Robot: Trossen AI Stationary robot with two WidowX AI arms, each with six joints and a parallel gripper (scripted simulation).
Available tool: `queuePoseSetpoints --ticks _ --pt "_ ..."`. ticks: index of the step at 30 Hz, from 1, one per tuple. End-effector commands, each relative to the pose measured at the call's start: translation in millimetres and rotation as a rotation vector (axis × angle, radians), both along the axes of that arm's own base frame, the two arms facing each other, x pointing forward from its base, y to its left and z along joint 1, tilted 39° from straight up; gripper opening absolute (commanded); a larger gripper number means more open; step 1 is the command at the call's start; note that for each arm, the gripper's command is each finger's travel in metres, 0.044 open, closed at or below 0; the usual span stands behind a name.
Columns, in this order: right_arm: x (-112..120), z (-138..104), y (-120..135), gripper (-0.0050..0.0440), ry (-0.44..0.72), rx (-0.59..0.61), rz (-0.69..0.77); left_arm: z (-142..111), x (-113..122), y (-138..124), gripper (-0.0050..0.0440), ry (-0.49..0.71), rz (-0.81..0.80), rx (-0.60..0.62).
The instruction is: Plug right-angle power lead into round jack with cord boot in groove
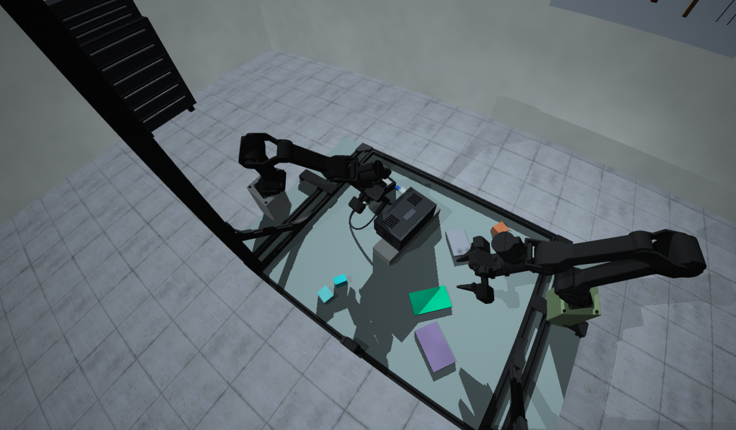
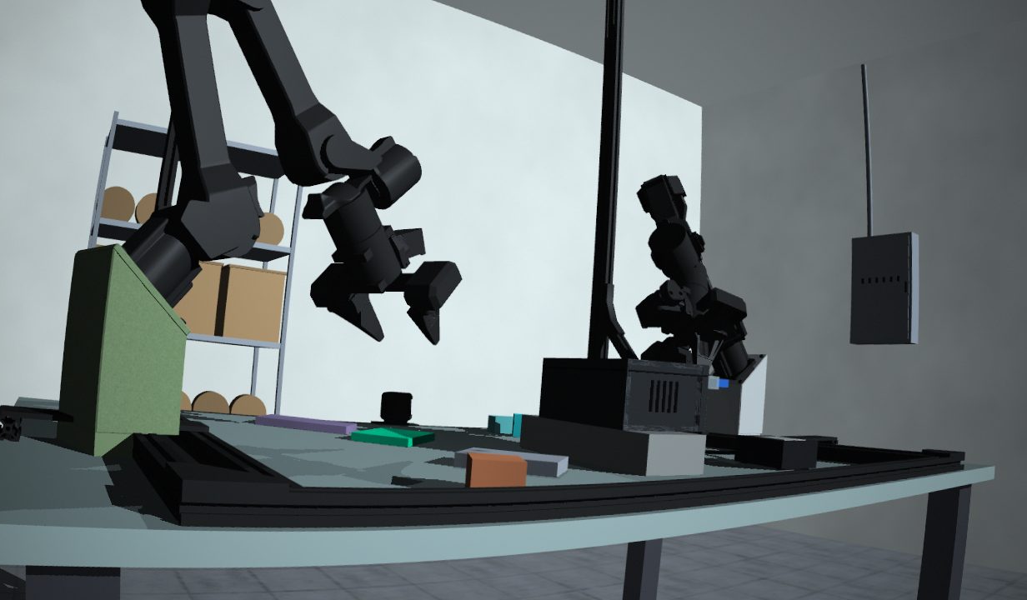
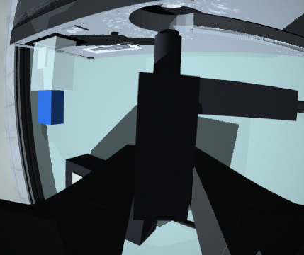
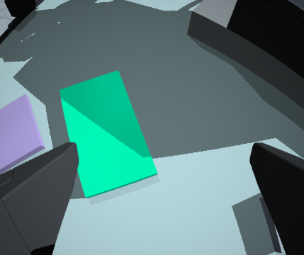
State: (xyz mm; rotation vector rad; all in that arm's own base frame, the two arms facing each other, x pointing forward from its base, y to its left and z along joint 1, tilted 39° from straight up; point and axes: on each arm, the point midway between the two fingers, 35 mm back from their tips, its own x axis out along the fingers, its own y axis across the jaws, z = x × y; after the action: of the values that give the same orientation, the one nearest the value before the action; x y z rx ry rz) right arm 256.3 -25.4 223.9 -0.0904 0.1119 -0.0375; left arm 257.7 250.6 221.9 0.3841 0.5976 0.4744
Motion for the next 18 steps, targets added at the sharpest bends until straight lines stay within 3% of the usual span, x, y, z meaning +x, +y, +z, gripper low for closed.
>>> queuePoseSetpoints --ticks 1,18 --pt "0.0 -0.2 0.0 0.0400 0.001 0.000 0.000 0.3 1.7 0.6 0.0000 0.000 0.004 -0.006" --pt "0.0 -0.2 0.0 0.0400 0.001 0.000 0.000 2.6 5.1 0.4 0.0000 -0.001 0.005 -0.005"
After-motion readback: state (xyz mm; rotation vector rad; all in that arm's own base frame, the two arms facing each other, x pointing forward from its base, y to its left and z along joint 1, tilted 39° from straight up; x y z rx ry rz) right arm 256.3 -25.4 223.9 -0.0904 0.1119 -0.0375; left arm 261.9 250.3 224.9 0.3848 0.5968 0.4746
